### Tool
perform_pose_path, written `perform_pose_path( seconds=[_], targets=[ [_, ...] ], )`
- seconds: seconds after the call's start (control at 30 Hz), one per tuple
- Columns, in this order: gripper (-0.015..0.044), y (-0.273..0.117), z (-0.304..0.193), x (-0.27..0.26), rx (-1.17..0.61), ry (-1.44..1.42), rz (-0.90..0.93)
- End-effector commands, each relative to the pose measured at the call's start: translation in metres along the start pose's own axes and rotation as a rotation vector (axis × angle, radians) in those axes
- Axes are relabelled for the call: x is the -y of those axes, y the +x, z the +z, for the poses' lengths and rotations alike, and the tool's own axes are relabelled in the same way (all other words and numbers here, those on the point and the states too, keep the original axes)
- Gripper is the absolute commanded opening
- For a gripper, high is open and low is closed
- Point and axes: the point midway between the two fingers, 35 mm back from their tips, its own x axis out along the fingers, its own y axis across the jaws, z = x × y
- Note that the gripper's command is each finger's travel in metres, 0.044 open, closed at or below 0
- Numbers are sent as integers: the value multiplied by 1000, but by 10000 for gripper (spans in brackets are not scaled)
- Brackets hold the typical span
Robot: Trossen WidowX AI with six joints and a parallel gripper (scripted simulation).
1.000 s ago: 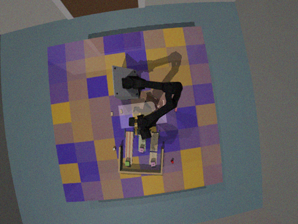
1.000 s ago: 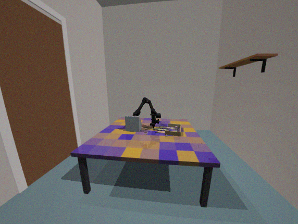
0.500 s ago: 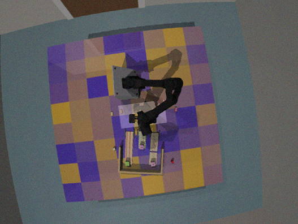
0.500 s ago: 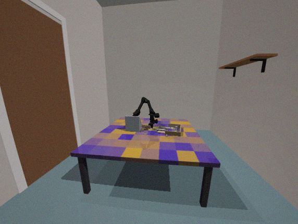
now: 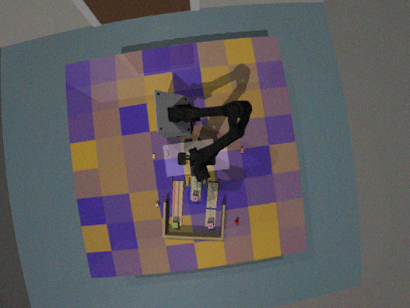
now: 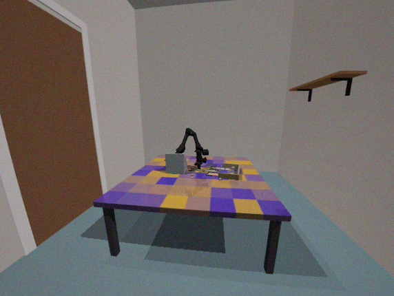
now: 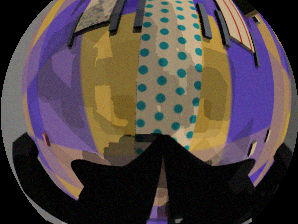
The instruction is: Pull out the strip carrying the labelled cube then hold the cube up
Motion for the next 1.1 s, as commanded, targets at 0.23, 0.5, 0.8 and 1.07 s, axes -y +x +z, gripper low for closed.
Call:
perform_pose_path(
  seconds=[0.23, 0.5, 0.8, 1.07],
  targets=[
    [0, 4, -25, 0, -27, 4, -5],
    [0, 4, -33, 0, -27, 4, -5],
    [0, 4, -33, 0, -27, 4, -5],
    [0, 4, -33, 0, -27, 4, -5]
  ],
)
